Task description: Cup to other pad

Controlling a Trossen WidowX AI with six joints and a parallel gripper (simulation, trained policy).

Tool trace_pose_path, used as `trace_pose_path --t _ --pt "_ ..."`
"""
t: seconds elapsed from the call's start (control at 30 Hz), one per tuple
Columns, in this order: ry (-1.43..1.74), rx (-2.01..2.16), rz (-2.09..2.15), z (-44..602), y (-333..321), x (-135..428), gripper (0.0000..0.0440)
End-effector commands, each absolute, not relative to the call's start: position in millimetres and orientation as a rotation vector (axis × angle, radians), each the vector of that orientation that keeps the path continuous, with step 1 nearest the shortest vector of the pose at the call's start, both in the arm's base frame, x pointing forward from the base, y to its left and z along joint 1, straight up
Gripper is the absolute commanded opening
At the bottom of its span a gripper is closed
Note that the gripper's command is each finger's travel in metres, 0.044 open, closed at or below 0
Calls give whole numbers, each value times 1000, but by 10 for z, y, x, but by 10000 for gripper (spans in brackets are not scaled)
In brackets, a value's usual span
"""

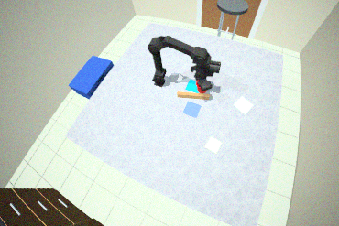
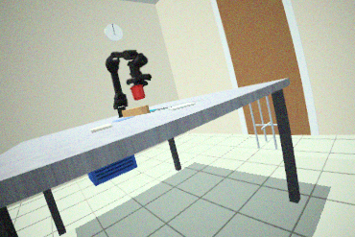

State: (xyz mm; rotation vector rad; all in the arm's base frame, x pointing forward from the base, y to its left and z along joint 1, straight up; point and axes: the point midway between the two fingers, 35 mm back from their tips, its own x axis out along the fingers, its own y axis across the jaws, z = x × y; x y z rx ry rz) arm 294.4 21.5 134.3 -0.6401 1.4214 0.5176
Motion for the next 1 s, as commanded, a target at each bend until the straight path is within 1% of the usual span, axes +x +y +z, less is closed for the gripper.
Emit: trace_pose_path --t 0.0,0.47,0.97 --pt "1406 -648 534 1316 353 2916 0" --pt "1381 -679 572 1147 715 2763 0" --pt "1396 -680 556 799 790 2502 0"
